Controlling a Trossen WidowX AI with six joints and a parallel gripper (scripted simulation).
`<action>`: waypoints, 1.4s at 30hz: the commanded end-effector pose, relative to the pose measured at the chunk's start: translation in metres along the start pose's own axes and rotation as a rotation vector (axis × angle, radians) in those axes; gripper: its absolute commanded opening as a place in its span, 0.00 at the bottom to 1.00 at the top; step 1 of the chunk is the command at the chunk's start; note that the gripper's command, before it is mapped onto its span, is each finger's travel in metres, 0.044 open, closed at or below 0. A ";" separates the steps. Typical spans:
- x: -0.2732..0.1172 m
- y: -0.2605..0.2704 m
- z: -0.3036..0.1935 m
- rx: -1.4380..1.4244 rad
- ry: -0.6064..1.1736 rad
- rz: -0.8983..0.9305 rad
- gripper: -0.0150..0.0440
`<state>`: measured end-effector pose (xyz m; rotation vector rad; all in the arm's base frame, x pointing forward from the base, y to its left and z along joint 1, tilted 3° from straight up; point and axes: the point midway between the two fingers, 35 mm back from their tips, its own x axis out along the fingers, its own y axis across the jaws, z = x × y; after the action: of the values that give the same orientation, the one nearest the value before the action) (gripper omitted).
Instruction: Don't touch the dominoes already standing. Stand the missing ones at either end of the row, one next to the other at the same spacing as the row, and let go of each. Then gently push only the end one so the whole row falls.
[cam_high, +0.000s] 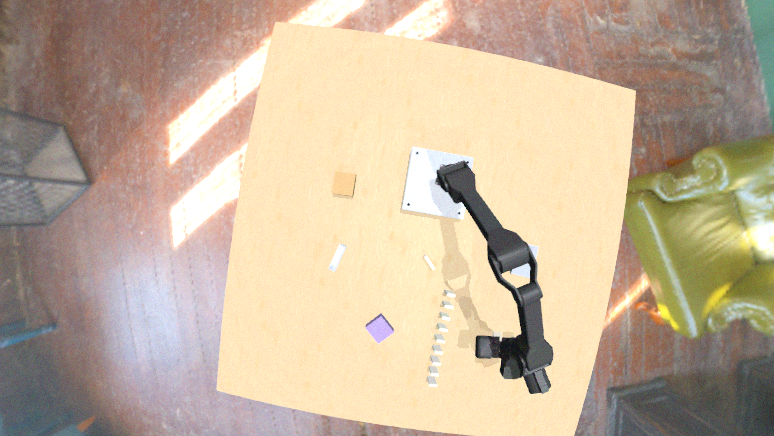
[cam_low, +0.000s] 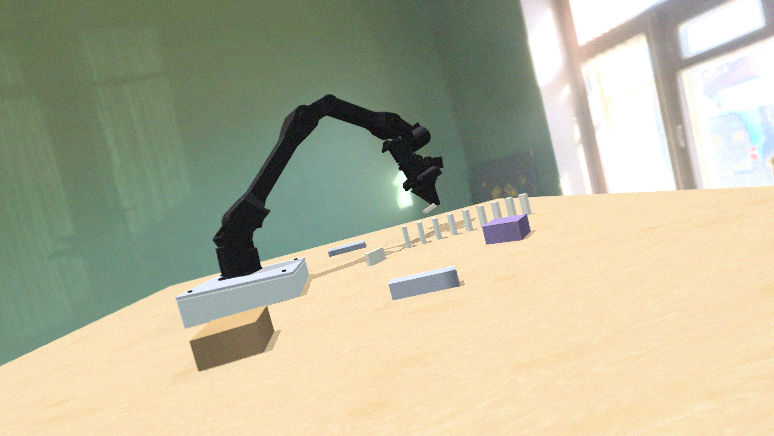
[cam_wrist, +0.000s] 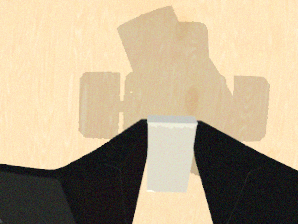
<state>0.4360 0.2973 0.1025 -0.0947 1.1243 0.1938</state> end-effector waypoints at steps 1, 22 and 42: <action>0.001 0.005 0.006 -0.021 -0.072 0.002 0.44; 0.024 0.022 0.012 -0.071 -0.368 -0.009 0.44; 0.022 0.025 0.000 -0.072 -0.634 -0.029 0.44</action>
<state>0.4444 0.3243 0.0760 -0.1103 0.5366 0.2203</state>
